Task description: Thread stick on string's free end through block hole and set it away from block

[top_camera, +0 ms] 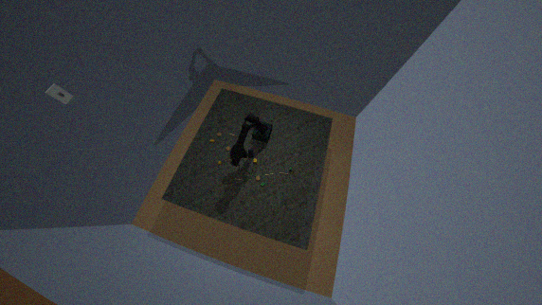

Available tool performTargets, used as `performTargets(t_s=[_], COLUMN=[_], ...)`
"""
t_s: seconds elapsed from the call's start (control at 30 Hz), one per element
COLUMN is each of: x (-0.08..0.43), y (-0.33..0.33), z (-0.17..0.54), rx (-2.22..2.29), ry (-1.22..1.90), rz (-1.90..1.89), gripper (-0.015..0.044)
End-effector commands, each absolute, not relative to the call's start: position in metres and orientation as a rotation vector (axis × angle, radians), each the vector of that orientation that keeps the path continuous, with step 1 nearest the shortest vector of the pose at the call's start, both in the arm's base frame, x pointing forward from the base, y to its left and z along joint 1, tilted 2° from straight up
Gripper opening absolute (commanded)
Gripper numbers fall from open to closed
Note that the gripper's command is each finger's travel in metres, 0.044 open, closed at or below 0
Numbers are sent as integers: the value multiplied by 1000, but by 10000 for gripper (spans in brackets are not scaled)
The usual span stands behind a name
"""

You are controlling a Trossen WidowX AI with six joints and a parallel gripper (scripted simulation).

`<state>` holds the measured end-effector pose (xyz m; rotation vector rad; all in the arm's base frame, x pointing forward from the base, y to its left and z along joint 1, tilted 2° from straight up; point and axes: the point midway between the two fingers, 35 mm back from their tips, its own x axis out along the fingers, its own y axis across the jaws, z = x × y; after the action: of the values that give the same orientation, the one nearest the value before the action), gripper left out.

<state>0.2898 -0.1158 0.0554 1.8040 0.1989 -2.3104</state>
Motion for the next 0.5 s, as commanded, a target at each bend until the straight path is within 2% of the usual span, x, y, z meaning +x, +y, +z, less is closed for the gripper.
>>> performTargets(t_s=[0.0, 0.47], x=[292, 297], y=[-112, -104], z=[59, 72], rx=[1778, 1735], ry=[190, 161], rz=[-2326, -2359], gripper=[0, 0])
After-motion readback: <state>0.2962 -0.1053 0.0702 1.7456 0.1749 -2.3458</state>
